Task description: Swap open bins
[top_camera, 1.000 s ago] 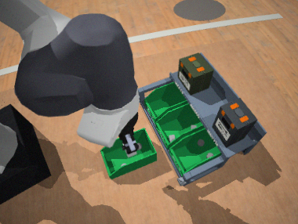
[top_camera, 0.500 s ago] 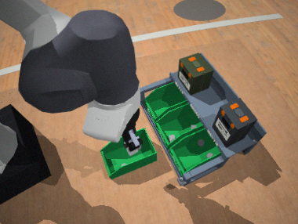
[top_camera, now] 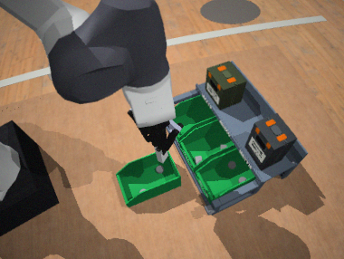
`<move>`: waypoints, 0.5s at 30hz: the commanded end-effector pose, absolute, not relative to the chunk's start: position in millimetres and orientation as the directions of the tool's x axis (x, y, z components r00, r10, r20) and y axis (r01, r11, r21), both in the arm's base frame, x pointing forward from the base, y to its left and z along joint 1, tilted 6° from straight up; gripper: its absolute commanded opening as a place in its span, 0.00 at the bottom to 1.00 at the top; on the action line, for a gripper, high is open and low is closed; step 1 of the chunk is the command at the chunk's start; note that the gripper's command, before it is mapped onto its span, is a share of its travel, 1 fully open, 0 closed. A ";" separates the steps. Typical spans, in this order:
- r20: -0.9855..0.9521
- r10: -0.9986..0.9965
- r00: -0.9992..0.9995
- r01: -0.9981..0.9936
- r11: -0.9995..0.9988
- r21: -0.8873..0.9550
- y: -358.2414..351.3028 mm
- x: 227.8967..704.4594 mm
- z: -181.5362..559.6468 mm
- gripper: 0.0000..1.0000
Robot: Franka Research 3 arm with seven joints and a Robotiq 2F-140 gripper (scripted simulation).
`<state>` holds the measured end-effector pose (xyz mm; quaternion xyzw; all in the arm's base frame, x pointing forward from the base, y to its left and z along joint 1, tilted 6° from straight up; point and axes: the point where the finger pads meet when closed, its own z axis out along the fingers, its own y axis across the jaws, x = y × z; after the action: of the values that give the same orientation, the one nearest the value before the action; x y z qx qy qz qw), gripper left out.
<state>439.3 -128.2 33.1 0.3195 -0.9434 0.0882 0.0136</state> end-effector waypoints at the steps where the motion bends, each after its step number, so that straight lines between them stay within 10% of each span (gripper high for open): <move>1: 0.108 -0.794 -0.598 -0.801 0.586 -0.124 -111.3 456.5 28.8 0.00; 15: 0.191 -0.975 -0.110 -0.990 0.089 -0.111 -37.1 502.6 10.9 0.00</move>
<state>492.4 -52.0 14.5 0.5729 -0.8111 0.1143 0.0286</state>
